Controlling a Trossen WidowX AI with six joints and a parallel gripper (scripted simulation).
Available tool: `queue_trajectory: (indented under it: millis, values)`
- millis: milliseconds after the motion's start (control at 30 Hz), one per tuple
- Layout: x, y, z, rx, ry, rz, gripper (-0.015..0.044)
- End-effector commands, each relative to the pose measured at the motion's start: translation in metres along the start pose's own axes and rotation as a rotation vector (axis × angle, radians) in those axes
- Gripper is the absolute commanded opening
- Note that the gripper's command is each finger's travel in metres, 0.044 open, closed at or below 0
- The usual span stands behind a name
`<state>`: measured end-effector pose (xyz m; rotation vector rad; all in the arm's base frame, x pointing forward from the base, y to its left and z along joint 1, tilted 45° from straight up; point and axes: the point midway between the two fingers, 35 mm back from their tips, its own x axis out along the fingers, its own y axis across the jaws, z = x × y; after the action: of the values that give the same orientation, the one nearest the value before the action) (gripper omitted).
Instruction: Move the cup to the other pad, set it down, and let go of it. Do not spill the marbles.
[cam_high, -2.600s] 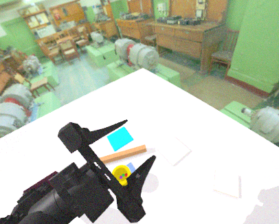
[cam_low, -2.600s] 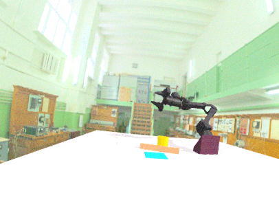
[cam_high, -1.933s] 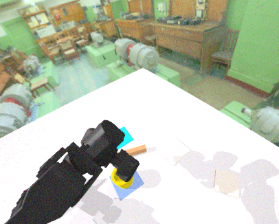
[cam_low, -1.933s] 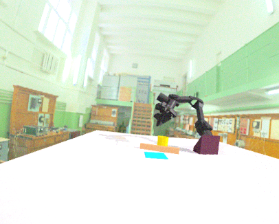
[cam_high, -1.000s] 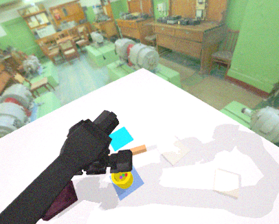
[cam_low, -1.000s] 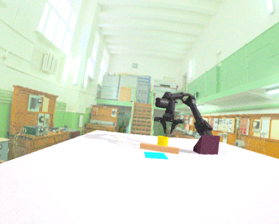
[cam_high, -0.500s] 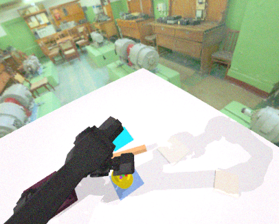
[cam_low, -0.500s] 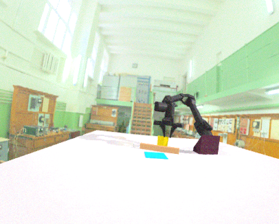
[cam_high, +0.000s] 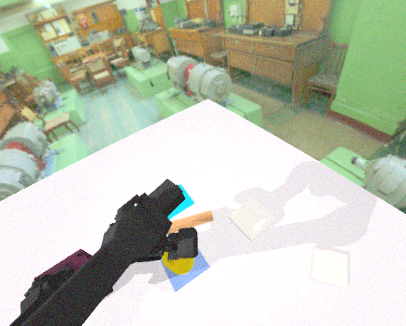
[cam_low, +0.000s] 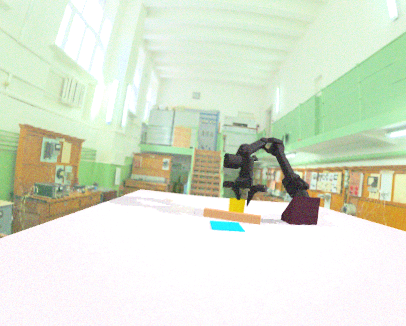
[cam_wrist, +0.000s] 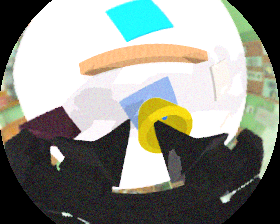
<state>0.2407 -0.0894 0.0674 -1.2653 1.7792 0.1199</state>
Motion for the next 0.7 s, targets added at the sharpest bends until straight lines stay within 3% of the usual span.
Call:
queue_trajectory:
  millis: [0, 333, 667]
  values:
    - [0.0087, 0.002, -0.0027, -0.006, 0.011, 0.001, 0.0167]
    - [0.0097, 0.0021, -0.0029, -0.006, 0.012, 0.001, 0.0167]
    - [0.0079, 0.0011, -0.0016, 0.0, 0.004, 0.002, 0.01]
